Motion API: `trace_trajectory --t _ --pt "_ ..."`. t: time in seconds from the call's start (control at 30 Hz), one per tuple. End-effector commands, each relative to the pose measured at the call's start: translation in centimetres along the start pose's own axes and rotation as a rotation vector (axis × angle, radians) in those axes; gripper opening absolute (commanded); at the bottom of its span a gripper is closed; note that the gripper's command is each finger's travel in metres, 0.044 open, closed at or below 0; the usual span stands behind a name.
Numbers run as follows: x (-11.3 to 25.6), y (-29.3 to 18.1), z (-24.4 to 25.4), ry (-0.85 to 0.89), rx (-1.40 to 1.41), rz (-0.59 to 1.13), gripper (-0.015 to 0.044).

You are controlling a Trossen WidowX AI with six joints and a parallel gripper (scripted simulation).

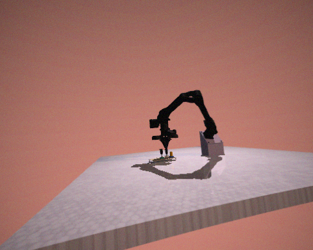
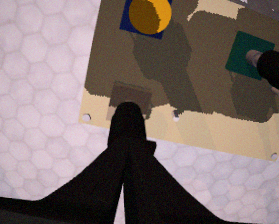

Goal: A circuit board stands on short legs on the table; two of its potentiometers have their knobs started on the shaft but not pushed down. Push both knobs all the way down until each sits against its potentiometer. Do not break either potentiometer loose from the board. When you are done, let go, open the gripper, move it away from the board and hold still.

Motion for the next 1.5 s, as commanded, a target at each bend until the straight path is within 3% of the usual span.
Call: trace_trajectory --t 0.0,1.47 --pt "-0.13 0.03 -0.02 0.0 -0.003 -0.002 0.0" --pt "-0.74 0.03 -0.02 -0.001 -0.003 -0.003 0.0"
Point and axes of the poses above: the point midway between the two fingers, 35 mm back from their tips, its own x axis back along the fingers, its own z axis across the jaws, y = z × x, the point moved 9 cm from there along x, back along the fingers, and after that the axes turned 1 degree about -x, right-handed, at the moved point
